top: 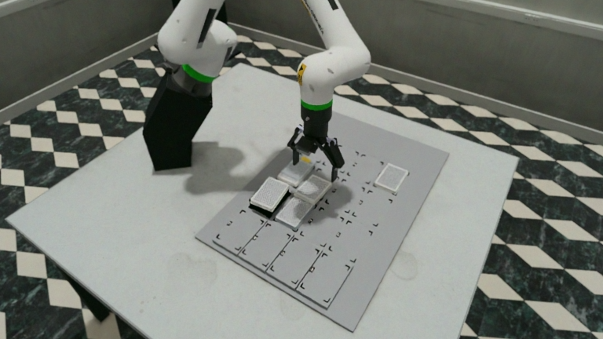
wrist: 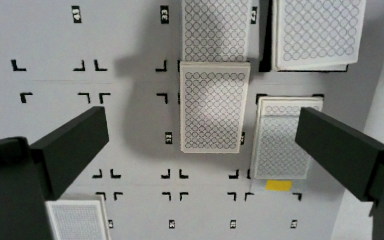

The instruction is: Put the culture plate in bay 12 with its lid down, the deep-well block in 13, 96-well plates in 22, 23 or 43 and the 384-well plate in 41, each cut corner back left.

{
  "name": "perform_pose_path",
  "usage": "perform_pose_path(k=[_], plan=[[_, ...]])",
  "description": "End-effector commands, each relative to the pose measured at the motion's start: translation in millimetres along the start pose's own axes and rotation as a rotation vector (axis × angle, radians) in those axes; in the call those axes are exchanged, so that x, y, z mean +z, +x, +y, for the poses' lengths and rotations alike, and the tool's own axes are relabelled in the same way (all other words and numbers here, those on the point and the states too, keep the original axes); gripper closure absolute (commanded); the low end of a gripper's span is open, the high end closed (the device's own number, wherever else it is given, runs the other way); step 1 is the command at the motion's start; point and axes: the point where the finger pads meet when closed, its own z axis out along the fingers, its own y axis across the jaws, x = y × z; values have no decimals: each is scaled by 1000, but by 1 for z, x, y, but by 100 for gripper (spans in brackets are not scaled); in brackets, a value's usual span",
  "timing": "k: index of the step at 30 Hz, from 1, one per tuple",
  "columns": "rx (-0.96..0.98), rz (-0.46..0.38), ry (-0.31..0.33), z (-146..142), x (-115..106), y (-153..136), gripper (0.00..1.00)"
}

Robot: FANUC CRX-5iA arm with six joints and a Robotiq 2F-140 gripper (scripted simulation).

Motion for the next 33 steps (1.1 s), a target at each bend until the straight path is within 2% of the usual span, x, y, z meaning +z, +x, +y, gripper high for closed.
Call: perform_pose_path(k=[1, 33], plan=[[0, 1, 2, 16, -1, -4, 0], [0, 1, 2, 124, 1, -32, 0]])
